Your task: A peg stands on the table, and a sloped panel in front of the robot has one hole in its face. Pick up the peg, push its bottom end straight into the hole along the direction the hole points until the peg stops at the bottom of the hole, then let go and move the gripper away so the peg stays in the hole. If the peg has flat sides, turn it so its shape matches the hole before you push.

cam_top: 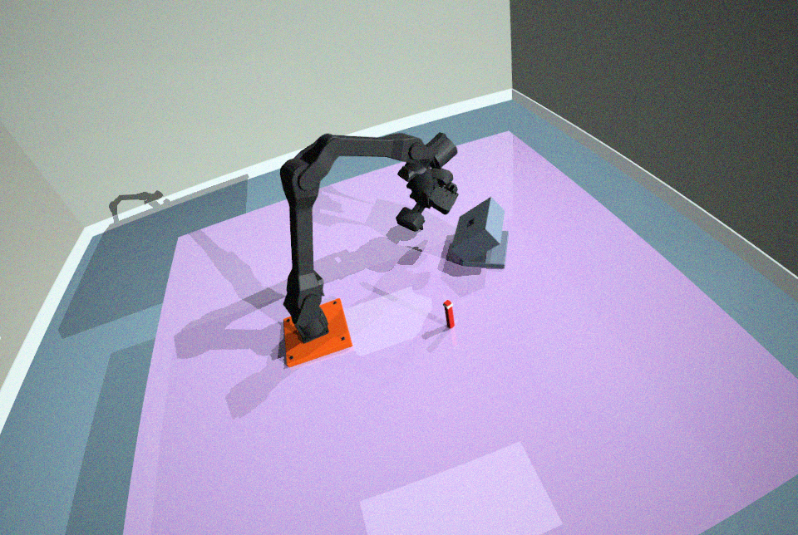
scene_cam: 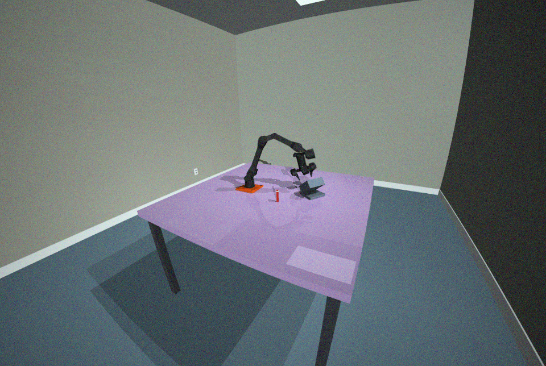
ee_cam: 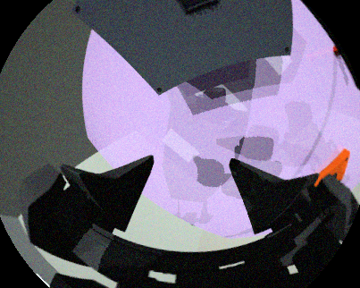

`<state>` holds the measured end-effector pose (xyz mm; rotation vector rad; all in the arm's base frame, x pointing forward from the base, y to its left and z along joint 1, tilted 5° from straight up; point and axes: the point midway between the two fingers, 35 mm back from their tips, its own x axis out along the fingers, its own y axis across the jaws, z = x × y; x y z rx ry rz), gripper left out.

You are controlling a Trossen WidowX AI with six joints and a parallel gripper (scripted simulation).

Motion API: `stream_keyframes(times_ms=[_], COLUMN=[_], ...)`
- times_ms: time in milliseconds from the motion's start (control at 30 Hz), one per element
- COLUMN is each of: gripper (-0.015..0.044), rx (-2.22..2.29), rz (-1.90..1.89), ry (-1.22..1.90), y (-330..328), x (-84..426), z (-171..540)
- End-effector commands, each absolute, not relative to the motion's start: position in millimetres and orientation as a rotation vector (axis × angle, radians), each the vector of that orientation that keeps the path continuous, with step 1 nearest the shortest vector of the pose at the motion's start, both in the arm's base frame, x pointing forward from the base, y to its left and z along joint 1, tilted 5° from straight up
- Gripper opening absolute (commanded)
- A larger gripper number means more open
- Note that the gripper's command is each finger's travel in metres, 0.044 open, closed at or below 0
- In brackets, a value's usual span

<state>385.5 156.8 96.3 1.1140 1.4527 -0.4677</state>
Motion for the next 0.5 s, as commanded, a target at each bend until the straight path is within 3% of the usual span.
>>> stream_keyframes(times_ms=[0,467], gripper=[0.0440,0.0440], rx=[1.197,1.455], rz=[-0.603,-0.986], ry=[1.421,1.267], y=[130,52], x=[387,386], z=[95,97])
